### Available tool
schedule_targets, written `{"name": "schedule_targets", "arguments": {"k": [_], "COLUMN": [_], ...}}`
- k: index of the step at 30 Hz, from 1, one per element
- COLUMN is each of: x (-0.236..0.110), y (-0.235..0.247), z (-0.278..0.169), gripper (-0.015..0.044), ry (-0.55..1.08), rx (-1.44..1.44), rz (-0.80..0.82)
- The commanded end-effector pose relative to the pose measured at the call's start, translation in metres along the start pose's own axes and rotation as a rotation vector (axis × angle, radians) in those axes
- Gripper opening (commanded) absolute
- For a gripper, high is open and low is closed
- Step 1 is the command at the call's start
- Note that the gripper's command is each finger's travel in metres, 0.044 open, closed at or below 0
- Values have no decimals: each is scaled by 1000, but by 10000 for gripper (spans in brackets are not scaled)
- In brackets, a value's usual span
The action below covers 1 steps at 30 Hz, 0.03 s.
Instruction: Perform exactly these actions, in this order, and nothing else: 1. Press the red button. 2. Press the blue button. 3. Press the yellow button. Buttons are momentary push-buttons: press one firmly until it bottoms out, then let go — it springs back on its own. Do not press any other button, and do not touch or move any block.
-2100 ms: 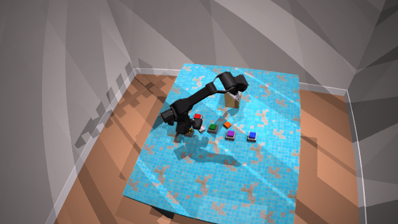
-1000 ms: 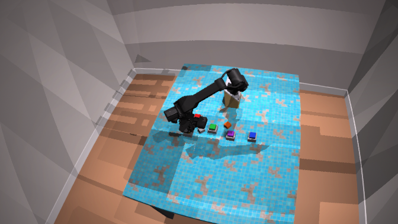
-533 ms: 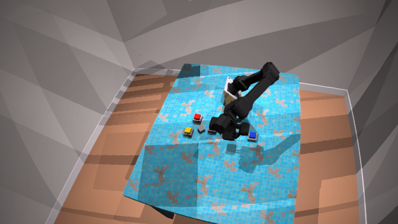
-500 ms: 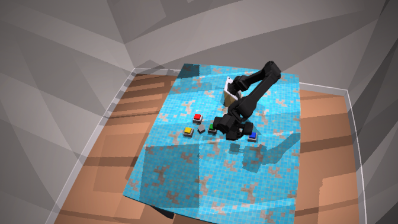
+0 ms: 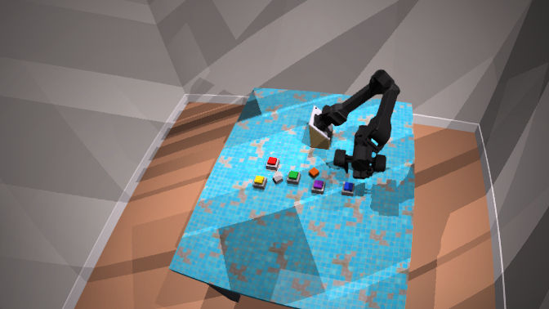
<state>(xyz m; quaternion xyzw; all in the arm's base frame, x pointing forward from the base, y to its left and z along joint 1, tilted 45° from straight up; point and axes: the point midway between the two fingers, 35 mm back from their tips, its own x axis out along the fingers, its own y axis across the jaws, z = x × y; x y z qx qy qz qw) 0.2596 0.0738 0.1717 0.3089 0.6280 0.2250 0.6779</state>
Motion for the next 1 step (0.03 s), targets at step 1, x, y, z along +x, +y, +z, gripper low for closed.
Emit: {"name": "schedule_targets", "arguments": {"k": [1], "x": [1], "y": [3], "z": [-5], "gripper": [400], "ry": [8], "rx": [8], "rz": [8]}}
